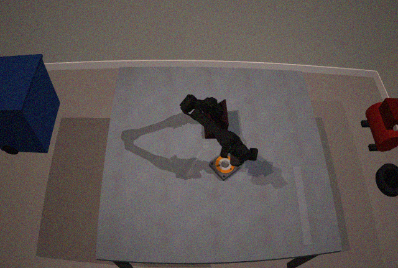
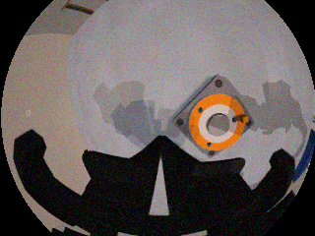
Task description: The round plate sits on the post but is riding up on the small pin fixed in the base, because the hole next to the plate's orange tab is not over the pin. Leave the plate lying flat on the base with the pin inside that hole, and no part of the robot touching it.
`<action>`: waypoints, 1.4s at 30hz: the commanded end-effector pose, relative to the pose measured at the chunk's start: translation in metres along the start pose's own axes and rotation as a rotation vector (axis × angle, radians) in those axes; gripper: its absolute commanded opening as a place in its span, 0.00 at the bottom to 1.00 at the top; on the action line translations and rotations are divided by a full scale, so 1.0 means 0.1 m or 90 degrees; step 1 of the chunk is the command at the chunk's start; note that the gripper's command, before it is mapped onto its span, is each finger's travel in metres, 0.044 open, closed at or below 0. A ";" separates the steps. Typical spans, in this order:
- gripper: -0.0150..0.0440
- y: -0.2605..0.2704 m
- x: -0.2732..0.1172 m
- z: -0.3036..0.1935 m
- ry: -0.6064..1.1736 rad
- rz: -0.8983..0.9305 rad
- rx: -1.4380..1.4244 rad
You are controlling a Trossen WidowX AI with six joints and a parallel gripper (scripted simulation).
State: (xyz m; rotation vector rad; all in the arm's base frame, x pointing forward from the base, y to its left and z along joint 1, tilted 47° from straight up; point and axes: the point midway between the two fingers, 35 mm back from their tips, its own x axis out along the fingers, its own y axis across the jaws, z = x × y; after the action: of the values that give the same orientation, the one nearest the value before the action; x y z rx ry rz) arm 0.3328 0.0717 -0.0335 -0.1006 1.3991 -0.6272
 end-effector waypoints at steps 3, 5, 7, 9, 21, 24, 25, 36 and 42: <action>0.25 -0.99 -0.24 0.37 -0.015 -0.202 -0.175; 0.25 -1.05 -0.26 0.40 -0.013 -0.215 -0.187; 0.25 -1.04 -0.26 0.42 -0.013 -0.216 -0.188; 0.25 -1.04 -0.26 0.42 -0.013 -0.216 -0.188; 0.25 -1.12 0.03 0.45 -0.014 -0.216 -0.188; 0.25 -1.17 0.17 0.47 -0.014 -0.217 -0.188; 0.25 -1.18 0.19 0.47 -0.014 -0.217 -0.188; 0.25 -1.21 0.19 0.43 -0.014 -0.217 -0.188; 0.25 -1.28 0.18 0.38 -0.013 -0.218 -0.188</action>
State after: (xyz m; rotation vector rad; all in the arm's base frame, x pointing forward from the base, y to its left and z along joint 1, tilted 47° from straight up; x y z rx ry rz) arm 0.3288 -0.0522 0.0084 -0.5880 1.4637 -0.6927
